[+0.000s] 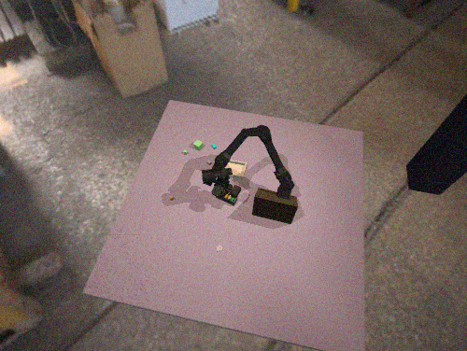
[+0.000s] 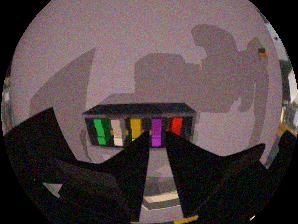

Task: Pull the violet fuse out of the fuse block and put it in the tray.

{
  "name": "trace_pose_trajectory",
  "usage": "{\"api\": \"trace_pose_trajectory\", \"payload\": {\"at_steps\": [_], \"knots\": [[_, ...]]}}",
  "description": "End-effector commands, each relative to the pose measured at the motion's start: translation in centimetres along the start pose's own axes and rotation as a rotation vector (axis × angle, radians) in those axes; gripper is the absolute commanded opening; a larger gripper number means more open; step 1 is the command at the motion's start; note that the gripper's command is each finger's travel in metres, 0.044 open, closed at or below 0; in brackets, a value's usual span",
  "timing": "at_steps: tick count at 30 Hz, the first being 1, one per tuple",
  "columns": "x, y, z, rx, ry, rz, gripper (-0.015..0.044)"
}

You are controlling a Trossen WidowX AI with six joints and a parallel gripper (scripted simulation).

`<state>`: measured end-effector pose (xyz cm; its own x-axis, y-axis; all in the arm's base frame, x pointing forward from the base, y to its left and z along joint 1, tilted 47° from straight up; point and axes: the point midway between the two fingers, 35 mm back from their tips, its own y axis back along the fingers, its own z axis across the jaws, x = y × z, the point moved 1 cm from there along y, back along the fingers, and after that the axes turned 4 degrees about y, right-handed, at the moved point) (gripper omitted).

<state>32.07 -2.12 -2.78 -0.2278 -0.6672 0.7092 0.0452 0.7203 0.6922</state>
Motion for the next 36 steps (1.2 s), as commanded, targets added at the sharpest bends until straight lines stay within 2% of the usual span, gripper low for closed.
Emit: {"api": "trace_pose_trajectory", "payload": {"at_steps": [1,26,36], "knots": [[0.1,-0.1,0.1,0.003,0.007,0.006,0.0071],[0.1,-1.2,0.1,0.003,0.007,0.007,0.0071],[0.0,-1.0,0.0,0.000,0.001,0.001,0.0004]]}}
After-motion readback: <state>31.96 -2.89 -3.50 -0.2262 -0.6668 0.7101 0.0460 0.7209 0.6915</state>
